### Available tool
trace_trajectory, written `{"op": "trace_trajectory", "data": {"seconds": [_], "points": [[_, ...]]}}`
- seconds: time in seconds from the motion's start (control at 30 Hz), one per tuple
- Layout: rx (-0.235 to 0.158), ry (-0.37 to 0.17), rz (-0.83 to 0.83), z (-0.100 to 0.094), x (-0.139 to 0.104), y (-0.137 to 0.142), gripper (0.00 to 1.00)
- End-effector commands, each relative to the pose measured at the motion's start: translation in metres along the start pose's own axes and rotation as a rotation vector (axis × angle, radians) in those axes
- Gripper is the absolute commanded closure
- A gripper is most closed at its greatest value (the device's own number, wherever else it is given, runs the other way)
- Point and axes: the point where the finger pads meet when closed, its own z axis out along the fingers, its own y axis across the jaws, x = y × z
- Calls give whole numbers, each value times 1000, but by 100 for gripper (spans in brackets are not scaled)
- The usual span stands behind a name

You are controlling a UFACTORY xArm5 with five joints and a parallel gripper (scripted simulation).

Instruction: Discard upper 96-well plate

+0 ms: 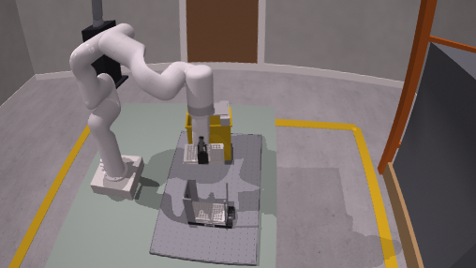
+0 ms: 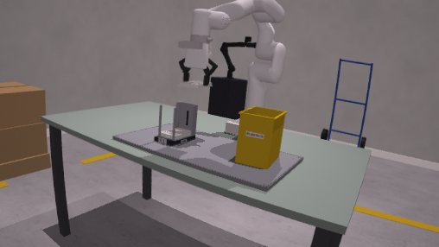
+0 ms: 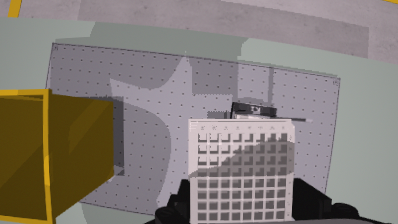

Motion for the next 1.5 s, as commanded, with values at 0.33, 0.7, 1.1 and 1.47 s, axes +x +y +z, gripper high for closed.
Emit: {"op": "trace_trajectory", "data": {"seconds": [0.33,0.7,1.1,1.47], "points": [[-3,5,0,0,3,-47,100],[-4,6,0,1,3,-77,100],[-5,7,0,3,5,-110,100],[-6,8,0,4,6,-147,100]]}}
